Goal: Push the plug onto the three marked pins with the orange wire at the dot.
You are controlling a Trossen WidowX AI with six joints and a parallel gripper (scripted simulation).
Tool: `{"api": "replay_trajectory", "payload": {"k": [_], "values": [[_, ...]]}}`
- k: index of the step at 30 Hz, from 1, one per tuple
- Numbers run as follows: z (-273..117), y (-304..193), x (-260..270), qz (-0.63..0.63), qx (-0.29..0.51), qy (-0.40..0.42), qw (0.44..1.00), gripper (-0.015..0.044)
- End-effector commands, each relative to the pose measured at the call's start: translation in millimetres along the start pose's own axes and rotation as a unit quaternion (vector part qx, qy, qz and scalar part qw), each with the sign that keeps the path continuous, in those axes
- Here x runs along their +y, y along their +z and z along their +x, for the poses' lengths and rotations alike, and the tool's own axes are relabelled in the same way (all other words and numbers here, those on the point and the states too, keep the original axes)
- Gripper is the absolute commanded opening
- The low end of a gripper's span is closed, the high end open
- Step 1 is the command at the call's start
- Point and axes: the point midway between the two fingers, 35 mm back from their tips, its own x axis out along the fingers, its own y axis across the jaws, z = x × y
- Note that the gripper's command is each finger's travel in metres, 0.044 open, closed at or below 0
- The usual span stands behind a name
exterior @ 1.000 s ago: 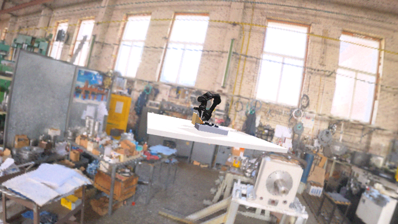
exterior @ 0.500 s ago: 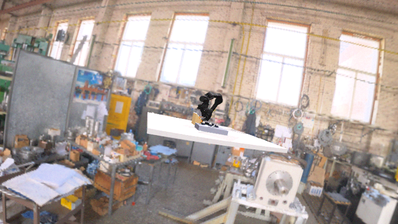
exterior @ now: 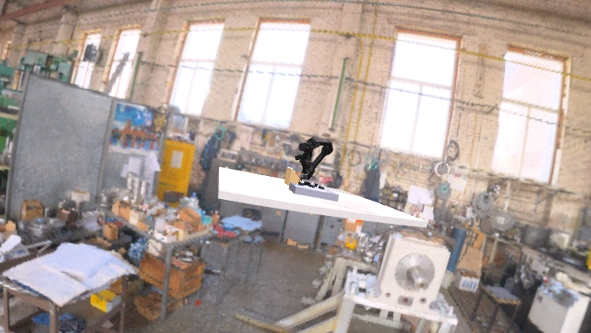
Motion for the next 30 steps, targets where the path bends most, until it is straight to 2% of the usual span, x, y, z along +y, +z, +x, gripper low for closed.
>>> {"api": "replay_trajectory", "payload": {"k": [1,15,30], "values": [[-2.7,-6.1,-6.9,0.060,-0.004,0.003,0.998,0.0000],[0.0,-27.0,-36.4,0.299,-0.003,0.003,0.954,0.0000],[7.6,-47.6,-69.5,0.536,-0.002,0.002,0.844,0.0000]]}}
